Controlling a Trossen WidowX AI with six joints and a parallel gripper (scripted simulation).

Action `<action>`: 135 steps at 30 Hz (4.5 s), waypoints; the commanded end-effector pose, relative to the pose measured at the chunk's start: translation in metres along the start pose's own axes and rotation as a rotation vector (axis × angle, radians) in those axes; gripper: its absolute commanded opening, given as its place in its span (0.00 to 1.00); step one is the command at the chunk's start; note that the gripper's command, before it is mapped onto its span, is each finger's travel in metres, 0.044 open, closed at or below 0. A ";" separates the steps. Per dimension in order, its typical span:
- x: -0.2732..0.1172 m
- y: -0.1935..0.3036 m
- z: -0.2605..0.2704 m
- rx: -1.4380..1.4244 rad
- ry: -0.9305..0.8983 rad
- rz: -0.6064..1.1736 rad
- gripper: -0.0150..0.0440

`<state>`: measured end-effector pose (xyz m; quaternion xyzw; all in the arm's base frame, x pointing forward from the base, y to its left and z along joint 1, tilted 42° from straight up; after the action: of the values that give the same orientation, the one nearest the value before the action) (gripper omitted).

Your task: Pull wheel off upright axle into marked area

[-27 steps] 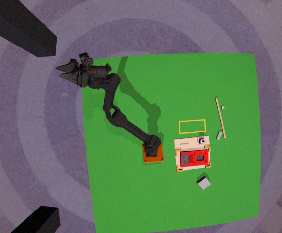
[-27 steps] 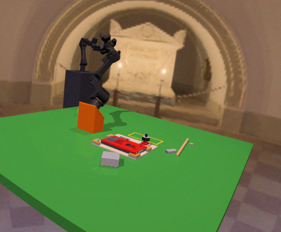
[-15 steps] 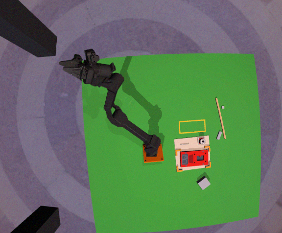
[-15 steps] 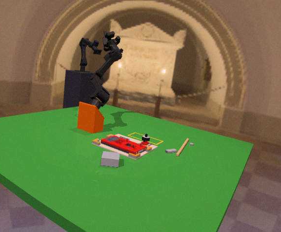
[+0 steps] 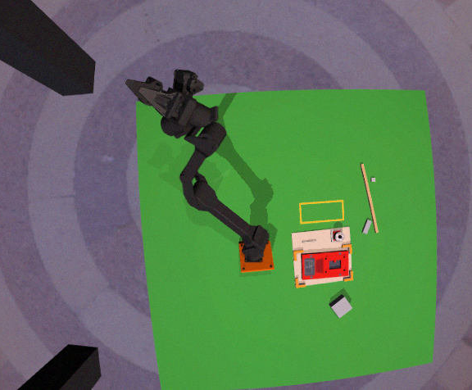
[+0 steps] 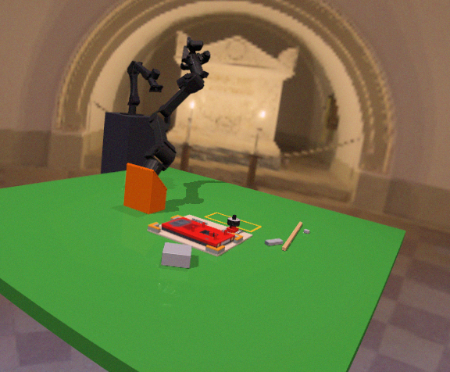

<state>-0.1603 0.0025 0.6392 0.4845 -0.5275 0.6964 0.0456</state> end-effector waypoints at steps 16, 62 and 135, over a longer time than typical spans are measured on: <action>-0.044 -0.090 0.125 0.044 -0.270 -0.377 0.76; -0.289 -0.154 0.369 0.106 -1.380 -0.931 0.76; -0.662 0.082 0.361 -0.814 -3.271 1.179 0.76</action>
<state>0.3694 -0.0208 0.0942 -0.3481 0.2373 0.6833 0.5964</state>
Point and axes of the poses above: the point midway between the two fingers, 35 mm back from their tips, its own x axis out along the fingers, its own z axis across the jaws, y = z × x, the point moved 7 cm from there along -x, back along the fingers, and after that the axes turned 6 degrees about -x, right-handed, at the moved point
